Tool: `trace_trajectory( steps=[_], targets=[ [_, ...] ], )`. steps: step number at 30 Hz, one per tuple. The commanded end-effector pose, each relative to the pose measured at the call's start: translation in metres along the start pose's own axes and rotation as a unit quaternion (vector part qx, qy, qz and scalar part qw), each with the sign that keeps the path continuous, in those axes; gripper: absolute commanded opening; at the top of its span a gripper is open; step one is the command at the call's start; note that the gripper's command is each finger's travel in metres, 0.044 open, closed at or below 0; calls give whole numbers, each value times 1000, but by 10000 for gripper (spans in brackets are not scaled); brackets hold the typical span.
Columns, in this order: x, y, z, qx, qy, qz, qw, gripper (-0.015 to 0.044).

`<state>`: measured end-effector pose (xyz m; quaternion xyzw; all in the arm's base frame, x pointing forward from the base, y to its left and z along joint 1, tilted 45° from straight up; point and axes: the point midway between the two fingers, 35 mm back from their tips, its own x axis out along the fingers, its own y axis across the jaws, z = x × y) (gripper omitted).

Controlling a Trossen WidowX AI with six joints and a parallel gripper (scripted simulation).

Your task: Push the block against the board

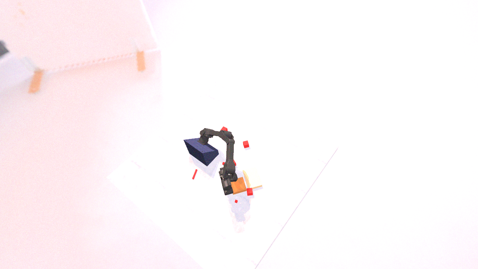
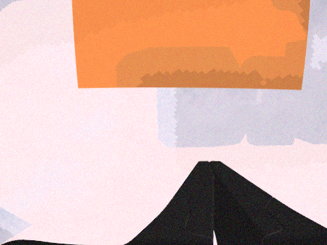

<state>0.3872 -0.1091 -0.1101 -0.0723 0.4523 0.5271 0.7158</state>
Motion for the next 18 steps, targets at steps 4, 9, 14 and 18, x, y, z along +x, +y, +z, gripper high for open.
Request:
trace_trajectory(
  steps=[4,9,14,18],
  targets=[
    [47,5,1,5,-2,10,1000,0],
    [47,5,2,5,-2,10,1000,0],
    [47,5,6,5,-2,10,1000,0],
    [47,4,10,5,-2,10,1000,0]
  ],
)
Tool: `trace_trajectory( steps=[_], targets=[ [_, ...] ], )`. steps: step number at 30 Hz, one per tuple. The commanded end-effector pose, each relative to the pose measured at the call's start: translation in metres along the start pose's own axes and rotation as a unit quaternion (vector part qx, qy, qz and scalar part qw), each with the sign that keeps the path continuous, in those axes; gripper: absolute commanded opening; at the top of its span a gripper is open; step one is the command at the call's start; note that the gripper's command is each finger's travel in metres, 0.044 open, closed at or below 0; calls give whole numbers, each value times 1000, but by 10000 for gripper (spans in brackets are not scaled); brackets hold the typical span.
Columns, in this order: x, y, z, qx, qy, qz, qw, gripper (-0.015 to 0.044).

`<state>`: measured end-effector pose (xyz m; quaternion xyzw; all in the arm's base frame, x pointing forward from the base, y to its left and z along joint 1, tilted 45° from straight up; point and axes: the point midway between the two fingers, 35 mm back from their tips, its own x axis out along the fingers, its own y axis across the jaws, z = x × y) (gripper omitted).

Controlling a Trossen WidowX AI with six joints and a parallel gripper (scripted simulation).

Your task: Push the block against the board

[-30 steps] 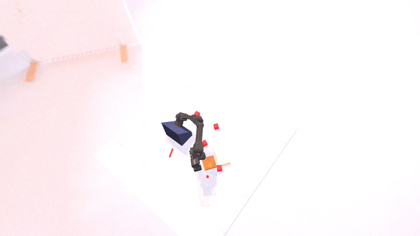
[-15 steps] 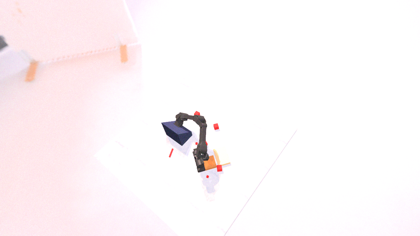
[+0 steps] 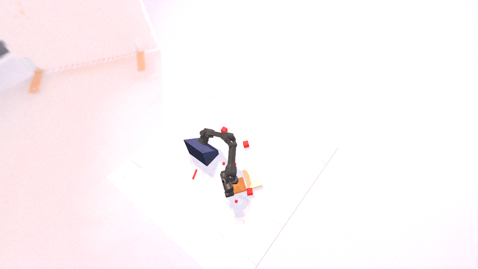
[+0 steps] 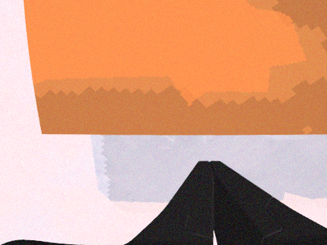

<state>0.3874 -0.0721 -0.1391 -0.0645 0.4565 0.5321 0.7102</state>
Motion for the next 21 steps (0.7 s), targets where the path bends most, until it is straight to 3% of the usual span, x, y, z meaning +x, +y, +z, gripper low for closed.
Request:
trace_trajectory(
  steps=[1,21],
  targets=[
    [0,-1,6,0,-3,-1,1000,0],
    [0,-2,26,0,-3,-1,1000,0]
  ],
)
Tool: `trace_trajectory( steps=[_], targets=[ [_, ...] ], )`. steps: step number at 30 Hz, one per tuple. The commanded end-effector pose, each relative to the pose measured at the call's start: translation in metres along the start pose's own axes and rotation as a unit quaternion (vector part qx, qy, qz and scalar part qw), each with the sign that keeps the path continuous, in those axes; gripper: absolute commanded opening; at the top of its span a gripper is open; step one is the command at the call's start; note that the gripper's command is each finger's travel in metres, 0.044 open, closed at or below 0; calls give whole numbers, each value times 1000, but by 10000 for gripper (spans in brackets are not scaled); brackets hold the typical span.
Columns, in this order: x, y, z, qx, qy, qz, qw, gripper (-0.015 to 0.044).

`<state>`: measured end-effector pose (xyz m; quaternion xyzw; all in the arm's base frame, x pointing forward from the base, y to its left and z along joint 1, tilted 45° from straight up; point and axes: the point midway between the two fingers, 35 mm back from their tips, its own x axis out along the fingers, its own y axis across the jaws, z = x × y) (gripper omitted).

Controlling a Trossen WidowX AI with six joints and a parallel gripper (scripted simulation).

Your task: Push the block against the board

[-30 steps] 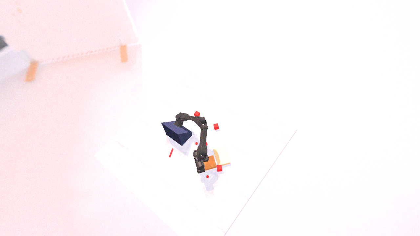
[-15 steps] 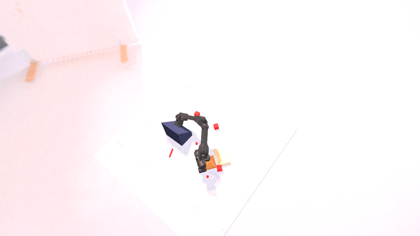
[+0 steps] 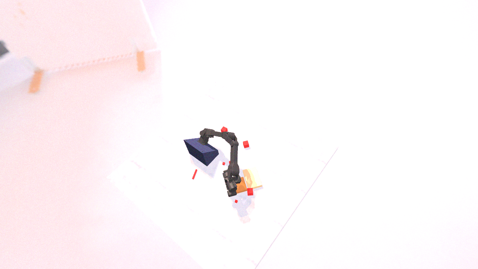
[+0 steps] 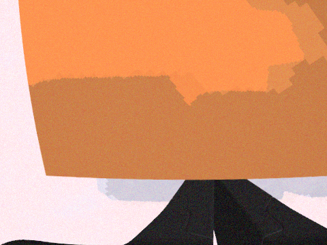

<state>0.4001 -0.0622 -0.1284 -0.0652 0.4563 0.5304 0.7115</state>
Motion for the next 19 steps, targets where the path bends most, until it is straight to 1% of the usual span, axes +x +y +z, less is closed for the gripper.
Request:
trace_trajectory(
  steps=[1,10,19],
  targets=[
    [1,0,8,0,-2,1,1000,0],
    [1,0,17,0,-3,1,1000,0],
    [1,-1,6,0,-2,1,1000,0]
  ],
)
